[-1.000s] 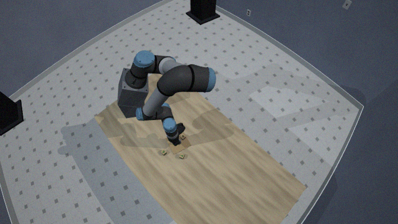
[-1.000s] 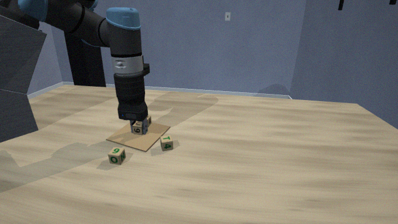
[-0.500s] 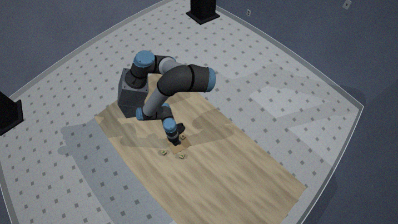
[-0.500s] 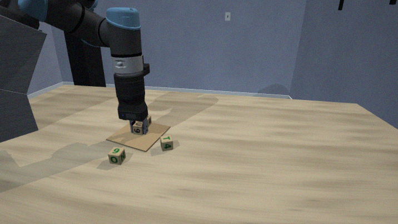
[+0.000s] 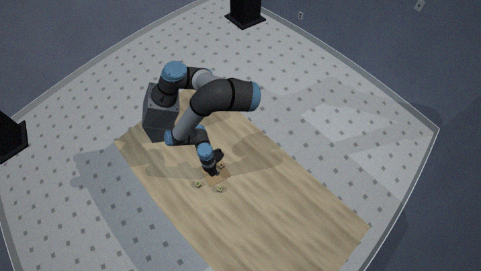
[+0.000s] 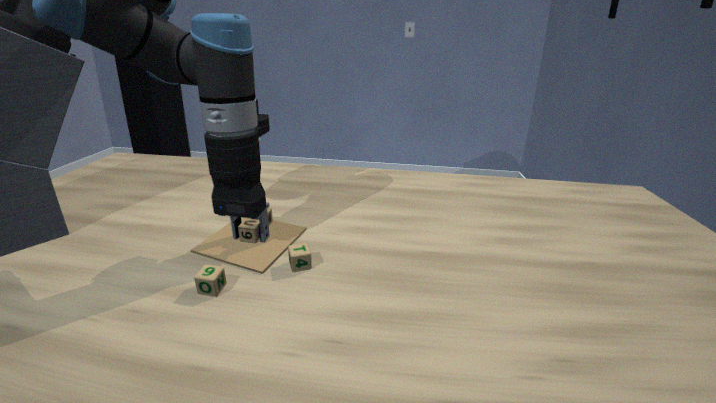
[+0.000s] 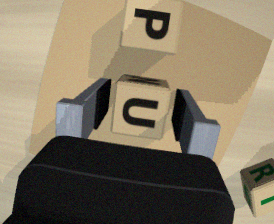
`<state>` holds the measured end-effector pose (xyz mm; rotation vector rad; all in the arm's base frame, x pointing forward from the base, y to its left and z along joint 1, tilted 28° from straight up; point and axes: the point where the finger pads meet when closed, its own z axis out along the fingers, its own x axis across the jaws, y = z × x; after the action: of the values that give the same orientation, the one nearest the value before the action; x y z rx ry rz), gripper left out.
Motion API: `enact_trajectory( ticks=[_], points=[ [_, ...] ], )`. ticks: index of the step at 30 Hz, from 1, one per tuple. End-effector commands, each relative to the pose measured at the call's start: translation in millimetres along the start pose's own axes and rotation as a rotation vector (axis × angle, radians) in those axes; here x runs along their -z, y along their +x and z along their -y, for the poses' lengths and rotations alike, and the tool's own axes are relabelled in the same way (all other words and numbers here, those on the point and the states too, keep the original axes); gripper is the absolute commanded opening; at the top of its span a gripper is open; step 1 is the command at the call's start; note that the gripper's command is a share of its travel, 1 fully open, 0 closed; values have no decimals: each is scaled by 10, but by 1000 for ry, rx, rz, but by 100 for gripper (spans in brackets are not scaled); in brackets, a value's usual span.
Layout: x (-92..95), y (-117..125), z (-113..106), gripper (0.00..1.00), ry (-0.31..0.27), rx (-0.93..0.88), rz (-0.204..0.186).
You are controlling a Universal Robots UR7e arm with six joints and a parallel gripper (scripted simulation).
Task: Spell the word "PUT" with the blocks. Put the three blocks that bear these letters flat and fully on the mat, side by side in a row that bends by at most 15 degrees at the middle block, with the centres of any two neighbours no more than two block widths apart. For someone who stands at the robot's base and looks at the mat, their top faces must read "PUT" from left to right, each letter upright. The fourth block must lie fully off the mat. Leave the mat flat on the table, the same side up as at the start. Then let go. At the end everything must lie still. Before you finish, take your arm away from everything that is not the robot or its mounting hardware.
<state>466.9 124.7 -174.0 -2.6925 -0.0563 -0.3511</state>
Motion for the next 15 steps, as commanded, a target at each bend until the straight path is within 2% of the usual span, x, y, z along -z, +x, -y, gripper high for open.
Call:
enact_trajectory(
  ticks=[1,7,15],
  points=[
    [-2,12,1,87,-1,2,-2],
    [36,-2,1,87,-1,0,0],
    [178,-1,0,87,-1,-1,-1]
  ],
)
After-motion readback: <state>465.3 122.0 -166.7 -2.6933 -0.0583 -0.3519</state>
